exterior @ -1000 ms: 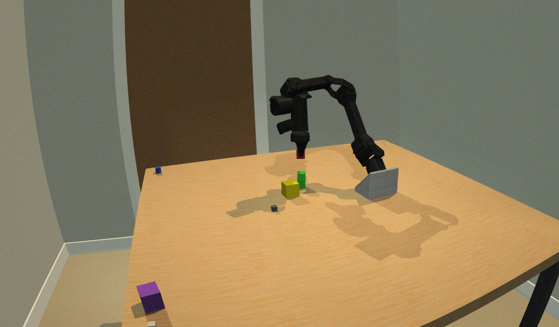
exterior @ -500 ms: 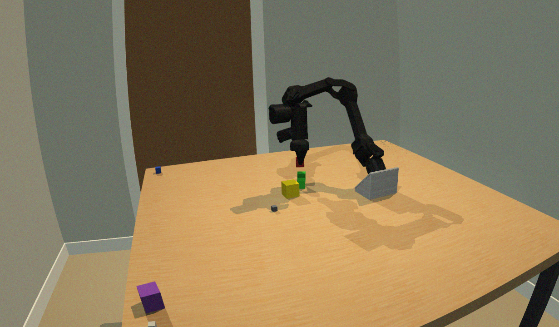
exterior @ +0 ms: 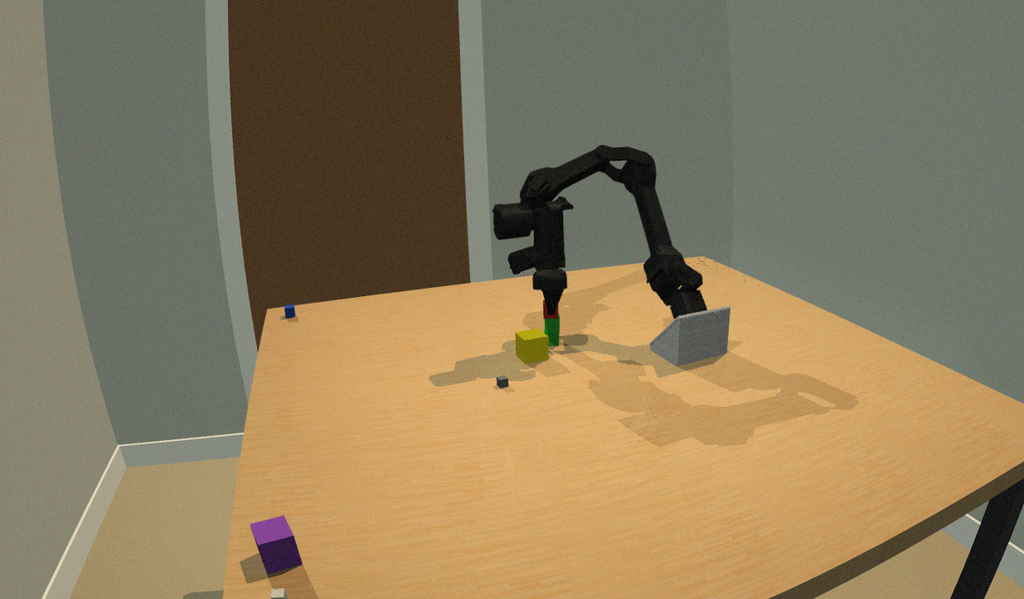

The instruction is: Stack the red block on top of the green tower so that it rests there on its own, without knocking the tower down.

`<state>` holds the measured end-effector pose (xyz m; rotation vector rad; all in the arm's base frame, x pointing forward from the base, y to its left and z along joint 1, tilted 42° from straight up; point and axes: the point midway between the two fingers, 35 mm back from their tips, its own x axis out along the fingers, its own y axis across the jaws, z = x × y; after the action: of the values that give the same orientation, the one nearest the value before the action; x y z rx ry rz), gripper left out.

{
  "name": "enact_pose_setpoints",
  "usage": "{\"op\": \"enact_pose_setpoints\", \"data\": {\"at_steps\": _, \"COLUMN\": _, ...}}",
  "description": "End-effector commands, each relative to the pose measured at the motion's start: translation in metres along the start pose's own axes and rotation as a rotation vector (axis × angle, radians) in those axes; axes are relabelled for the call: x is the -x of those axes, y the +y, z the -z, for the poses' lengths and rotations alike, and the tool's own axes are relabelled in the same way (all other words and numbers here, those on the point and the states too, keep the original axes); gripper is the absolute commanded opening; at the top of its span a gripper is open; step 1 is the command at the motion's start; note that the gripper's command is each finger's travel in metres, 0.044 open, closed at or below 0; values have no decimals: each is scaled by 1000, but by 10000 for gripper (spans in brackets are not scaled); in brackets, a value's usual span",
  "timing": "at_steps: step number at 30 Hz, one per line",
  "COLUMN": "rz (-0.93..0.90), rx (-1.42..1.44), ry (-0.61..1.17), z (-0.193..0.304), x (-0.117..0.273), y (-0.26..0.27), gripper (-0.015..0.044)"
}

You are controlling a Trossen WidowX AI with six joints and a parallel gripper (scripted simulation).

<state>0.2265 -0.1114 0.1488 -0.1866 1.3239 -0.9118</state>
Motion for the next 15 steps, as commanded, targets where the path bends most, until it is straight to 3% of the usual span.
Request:
{"op": "enact_pose_setpoints", "data": {"at_steps": 1, "rz": 3, "rx": 3, "ry": -5, "z": 1, "x": -1, "y": -1, "gripper": 0}}
{"op": "enact_pose_setpoints", "data": {"at_steps": 14, "rz": 2, "rx": 3, "ry": -4, "z": 1, "x": 0, "y": -1, "gripper": 0}}
{"op": "enact_pose_setpoints", "data": {"at_steps": 15, "rz": 0, "rx": 1, "ry": 0, "z": 1, "x": -1, "y": 0, "gripper": 26}}
